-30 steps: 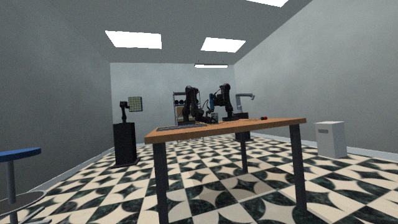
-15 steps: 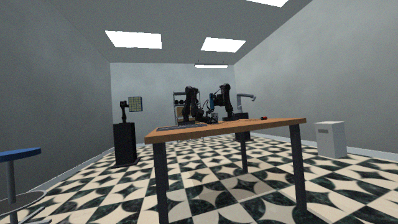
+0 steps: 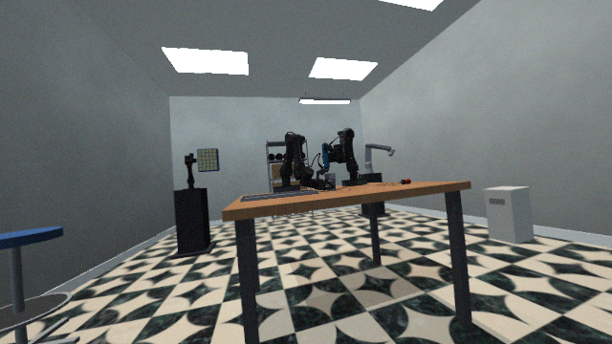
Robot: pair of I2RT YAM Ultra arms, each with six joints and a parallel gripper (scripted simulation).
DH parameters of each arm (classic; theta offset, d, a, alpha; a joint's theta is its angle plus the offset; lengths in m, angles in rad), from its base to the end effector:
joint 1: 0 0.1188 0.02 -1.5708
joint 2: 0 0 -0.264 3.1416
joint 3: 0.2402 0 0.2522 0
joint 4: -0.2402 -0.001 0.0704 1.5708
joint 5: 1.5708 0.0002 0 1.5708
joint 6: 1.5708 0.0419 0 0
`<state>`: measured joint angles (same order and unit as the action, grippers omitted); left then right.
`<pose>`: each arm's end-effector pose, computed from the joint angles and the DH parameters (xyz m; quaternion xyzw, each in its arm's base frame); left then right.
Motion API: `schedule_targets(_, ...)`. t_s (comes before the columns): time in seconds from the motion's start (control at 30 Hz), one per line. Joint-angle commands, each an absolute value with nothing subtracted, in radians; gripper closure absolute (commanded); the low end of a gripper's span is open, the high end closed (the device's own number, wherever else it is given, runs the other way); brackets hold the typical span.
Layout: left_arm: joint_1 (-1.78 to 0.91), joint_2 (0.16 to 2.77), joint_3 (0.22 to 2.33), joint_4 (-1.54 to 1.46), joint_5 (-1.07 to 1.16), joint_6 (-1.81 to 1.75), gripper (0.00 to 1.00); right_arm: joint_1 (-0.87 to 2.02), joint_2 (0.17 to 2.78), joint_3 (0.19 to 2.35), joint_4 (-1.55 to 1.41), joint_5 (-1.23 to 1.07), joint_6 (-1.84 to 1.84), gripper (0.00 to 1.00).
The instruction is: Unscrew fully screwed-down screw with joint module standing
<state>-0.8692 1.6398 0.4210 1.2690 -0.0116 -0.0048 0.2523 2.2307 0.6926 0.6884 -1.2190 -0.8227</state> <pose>0.1890 -0.2214 0.1784 0.2848 0.6275 -0.3031 0.6582 0.2859 0.1154 0.0207 -0.5663 0.5556 0.4326 0.4283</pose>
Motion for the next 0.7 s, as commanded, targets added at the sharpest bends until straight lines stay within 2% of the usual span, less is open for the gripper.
schedule_targets(0.0,-0.881,1.644,0.455,1.292,-0.019,-0.001,0.58,0.254,2.22,0.701,0.687,-1.226,-0.822,0.41)
schedule_targets(0.67,-0.882,1.579,0.464,1.221,-0.019,0.0,0.58,0.254,2.22,0.701,0.687,-1.226,-0.822,0.41)
